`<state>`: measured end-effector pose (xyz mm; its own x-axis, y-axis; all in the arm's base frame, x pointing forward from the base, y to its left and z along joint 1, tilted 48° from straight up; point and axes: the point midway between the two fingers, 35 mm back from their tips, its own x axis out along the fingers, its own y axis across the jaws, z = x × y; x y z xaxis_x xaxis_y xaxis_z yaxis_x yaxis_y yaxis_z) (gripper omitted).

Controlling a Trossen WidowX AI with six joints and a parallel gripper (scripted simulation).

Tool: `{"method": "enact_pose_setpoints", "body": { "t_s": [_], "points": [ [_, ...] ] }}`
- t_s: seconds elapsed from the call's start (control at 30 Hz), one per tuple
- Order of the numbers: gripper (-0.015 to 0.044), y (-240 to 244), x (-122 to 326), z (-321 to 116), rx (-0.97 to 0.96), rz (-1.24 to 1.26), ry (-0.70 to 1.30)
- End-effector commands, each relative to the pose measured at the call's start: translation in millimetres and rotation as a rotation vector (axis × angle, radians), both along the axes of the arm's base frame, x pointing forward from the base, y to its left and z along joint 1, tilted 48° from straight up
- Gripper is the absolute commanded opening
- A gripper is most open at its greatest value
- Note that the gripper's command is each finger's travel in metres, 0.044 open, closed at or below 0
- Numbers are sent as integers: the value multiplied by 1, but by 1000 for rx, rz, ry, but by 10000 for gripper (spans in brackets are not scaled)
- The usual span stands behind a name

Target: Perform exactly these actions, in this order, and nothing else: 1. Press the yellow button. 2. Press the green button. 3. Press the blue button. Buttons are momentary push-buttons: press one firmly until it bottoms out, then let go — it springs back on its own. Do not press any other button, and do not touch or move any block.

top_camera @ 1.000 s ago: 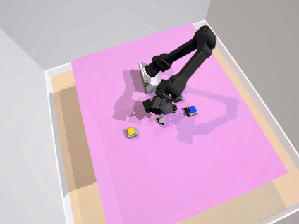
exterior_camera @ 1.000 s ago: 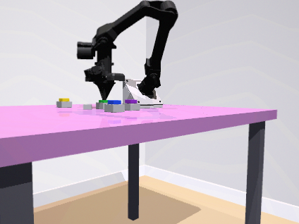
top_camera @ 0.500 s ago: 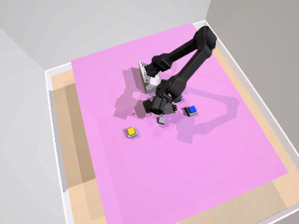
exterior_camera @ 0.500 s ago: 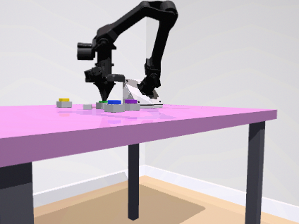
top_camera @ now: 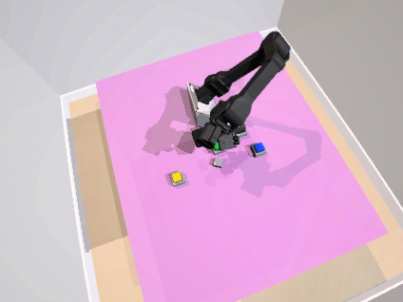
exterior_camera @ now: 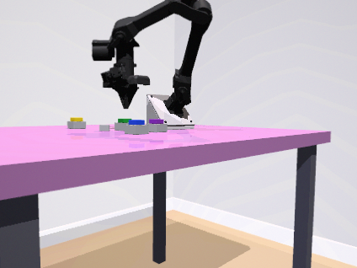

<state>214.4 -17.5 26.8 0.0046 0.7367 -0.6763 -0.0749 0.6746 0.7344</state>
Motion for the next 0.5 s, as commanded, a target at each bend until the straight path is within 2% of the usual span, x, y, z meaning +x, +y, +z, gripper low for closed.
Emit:
{"method": "enact_pose_setpoints", "body": {
  "t_s": [0.0, 0.27, 0.47],
  "points": [
    [20, -34, 2, 28, -11, -8, -14],
    [20, -36, 8, 43, -16, -6, -14],
    [20, 26, 51, 113, -25, -12, -17]
  ]
}}
